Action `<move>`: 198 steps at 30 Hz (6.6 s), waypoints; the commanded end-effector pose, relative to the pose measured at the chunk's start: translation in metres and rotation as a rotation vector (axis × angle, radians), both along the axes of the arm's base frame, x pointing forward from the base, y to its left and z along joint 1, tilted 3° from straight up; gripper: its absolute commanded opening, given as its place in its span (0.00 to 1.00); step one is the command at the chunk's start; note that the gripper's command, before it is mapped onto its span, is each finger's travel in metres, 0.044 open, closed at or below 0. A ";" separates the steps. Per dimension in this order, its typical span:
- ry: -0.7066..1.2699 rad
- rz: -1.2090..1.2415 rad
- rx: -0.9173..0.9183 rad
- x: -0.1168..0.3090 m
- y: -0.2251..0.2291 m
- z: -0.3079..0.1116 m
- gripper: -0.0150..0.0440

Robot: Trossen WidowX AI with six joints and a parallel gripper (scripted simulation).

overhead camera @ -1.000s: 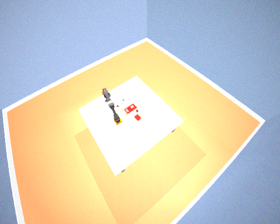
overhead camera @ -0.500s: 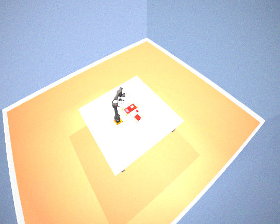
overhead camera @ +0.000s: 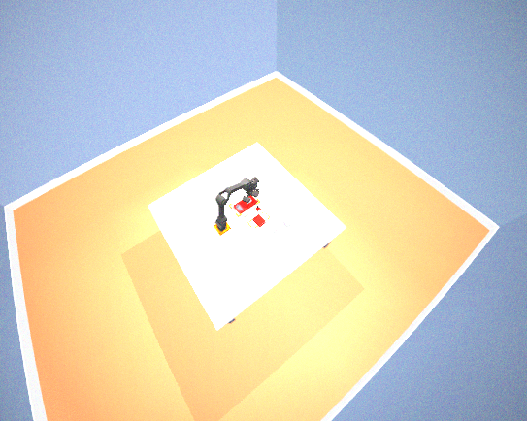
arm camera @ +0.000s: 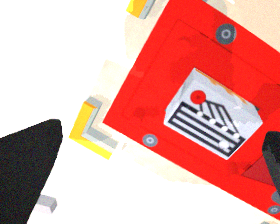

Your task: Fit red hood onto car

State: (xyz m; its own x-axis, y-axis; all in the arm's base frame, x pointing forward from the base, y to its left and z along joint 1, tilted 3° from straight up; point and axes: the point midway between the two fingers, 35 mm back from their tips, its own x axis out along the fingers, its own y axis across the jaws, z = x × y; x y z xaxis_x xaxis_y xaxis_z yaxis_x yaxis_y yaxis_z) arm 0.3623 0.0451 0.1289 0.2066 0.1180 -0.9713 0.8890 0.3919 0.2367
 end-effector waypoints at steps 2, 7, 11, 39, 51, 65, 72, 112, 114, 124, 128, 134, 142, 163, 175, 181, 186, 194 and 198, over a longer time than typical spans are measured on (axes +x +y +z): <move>0.045 -0.135 -0.042 -0.014 -0.075 -0.003 1.00; 0.105 -0.293 -0.070 -0.046 -0.154 -0.006 1.00; 0.150 -0.396 -0.079 -0.077 -0.201 -0.008 1.00; 0.152 -0.401 -0.079 -0.076 -0.205 -0.029 1.00; 0.152 -0.401 -0.079 -0.075 -0.206 -0.040 1.00; 0.152 -0.401 -0.079 -0.074 -0.207 -0.053 1.00; 0.153 -0.401 -0.079 -0.075 -0.207 -0.059 1.00; 0.153 -0.401 -0.079 -0.073 -0.207 -0.077 1.00; 0.153 -0.401 -0.079 -0.073 -0.207 -0.078 1.00; 0.146 -0.404 -0.077 -0.072 -0.207 -0.077 0.83; 0.146 -0.404 -0.077 -0.072 -0.207 -0.077 0.79; 0.147 -0.404 -0.076 -0.072 -0.207 -0.075 0.62; 0.147 -0.404 -0.076 -0.074 -0.207 -0.054 0.26; 0.147 -0.404 -0.077 -0.079 -0.206 0.021 0.25; 0.135 -0.087 -0.114 -0.057 -0.165 0.018 0.25; 0.122 0.138 -0.143 -0.044 -0.135 0.019 0.25; 0.109 0.326 -0.167 -0.036 -0.109 0.020 0.25; 0.086 0.627 -0.203 -0.028 -0.067 0.022 0.25; 0.074 0.769 -0.219 -0.026 -0.046 0.022 0.25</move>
State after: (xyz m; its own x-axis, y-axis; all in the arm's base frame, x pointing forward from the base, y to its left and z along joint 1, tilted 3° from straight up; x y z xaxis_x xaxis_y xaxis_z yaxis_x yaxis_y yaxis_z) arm 0.3339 -0.0117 0.1492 0.0746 0.0104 -0.9972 0.4387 0.8976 0.0422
